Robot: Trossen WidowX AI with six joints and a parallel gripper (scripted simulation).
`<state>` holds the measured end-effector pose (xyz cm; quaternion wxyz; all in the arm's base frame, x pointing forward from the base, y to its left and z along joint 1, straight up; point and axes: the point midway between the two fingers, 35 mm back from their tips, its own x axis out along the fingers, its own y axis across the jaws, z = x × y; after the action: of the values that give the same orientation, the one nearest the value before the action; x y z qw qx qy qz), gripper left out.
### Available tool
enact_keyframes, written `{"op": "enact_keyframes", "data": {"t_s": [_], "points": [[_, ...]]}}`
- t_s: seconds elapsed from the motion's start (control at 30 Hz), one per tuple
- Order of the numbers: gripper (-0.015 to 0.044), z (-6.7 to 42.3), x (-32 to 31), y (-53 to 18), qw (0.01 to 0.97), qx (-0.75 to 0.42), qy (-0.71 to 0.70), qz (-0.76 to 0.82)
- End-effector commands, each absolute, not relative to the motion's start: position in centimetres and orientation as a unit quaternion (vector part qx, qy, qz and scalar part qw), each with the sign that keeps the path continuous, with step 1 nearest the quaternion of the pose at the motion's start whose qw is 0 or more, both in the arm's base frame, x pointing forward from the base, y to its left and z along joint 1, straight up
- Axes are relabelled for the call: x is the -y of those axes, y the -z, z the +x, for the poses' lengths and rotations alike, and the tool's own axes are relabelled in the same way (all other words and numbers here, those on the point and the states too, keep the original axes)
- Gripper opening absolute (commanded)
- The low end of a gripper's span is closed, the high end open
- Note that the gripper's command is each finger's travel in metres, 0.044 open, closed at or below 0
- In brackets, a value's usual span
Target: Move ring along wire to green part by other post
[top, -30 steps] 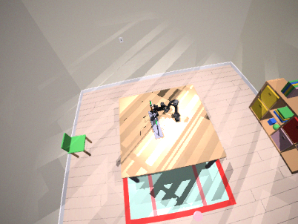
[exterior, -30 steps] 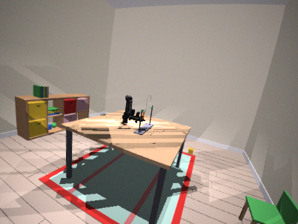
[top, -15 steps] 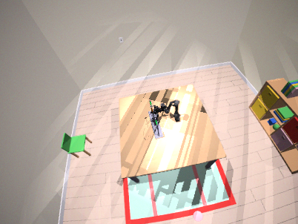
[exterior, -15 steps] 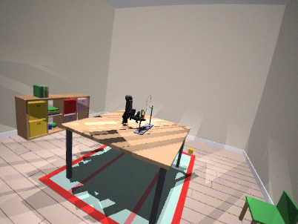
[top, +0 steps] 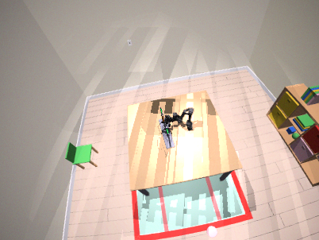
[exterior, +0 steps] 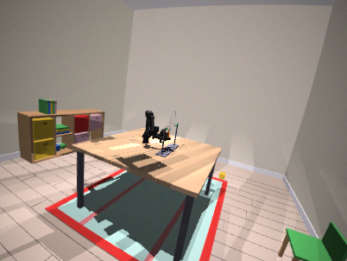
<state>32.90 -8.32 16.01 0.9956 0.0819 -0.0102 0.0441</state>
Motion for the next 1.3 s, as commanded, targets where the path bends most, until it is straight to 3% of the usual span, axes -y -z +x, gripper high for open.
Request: {"op": "enact_keyframes", "data": {"t_s": [0.0, 0.57, 1.27], "points": [[-0.0150, 32.7, 7.0, -16.0, 0.992, 0.006, -0.044, 0.122], [-0.0150, 32.1, 2.2, -18.2, 0.959, -0.012, -0.050, 0.278], [-0.0150, 28.2, -1.9, -23.3, 0.865, -0.146, -0.120, 0.465]]}}
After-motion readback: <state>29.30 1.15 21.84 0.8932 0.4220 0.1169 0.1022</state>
